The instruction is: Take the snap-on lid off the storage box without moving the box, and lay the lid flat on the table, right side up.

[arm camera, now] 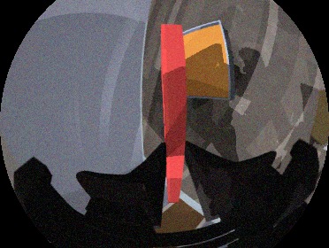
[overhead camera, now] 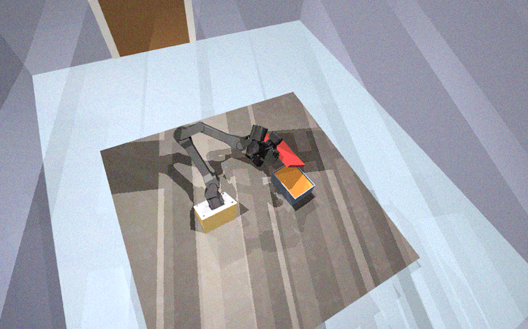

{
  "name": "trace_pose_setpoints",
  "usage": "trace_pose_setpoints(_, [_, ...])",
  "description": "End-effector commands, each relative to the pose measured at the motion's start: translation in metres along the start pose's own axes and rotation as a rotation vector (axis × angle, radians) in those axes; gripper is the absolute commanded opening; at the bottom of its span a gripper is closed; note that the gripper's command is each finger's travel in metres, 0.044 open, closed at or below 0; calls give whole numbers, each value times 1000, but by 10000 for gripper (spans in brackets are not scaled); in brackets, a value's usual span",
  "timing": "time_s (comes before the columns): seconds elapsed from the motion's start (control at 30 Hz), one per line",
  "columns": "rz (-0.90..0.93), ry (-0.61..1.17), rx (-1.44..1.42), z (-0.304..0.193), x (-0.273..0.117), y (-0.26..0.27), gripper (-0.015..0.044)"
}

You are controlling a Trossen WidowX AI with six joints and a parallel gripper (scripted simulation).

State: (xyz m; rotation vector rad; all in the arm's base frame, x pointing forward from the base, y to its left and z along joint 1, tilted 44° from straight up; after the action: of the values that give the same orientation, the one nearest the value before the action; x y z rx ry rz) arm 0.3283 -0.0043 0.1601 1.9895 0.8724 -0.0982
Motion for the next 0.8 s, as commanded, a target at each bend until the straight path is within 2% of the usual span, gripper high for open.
trace_pose_setpoints(0.0, [11, -9, 0, -6, -3, 3, 0])
trace_pose_setpoints(0.77, [11, -8, 1, -52, -7, 8, 0])
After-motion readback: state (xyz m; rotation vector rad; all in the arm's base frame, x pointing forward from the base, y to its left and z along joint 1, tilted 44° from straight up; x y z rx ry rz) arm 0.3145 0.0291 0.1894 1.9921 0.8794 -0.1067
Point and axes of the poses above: the point midway between the two fingers, 35 mm back from their tips, its own x axis out along the fingers, its own y axis across the jaws, z = x × y, the point moved 3 cm from there along -x, back along the fingers, and after that the axes turned 11 degrees about -x, right-handed, at the moved point
